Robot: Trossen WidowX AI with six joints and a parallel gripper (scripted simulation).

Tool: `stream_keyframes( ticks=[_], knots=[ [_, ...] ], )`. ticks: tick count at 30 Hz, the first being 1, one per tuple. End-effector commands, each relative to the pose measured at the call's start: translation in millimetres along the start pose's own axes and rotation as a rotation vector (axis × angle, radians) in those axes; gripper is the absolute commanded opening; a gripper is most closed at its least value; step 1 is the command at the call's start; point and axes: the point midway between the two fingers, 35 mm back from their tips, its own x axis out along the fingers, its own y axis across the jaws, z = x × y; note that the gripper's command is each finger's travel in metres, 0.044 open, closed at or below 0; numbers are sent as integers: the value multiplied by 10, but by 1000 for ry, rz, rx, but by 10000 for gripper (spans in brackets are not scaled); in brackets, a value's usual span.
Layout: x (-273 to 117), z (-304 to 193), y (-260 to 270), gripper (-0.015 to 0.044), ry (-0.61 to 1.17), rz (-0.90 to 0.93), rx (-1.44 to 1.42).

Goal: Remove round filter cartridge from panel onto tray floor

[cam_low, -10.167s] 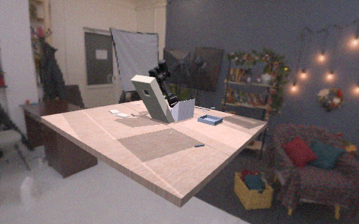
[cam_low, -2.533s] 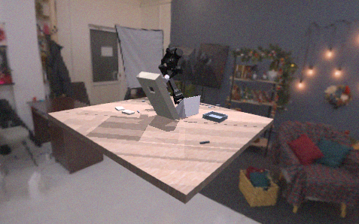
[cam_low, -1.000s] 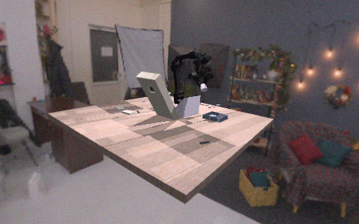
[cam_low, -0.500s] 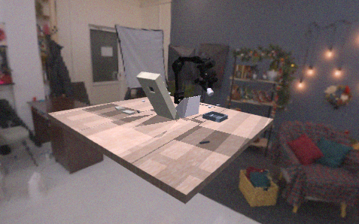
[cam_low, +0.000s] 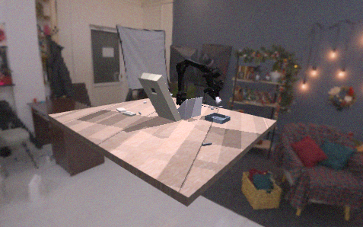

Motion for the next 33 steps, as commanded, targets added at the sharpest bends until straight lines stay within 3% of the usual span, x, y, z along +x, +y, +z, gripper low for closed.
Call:
stream_keyframes(
  ticks=[1, 10, 16, 33],
  knots=[
    [98, -73, 163, 0, -11, 35, -63],
    [372, -340, 494, 0, -5, 111, -194],
    [409, -358, 501, 0, -5, 113, -197],
    [1029, -719, 503, 0, -4, 114, -197]
  ],
)
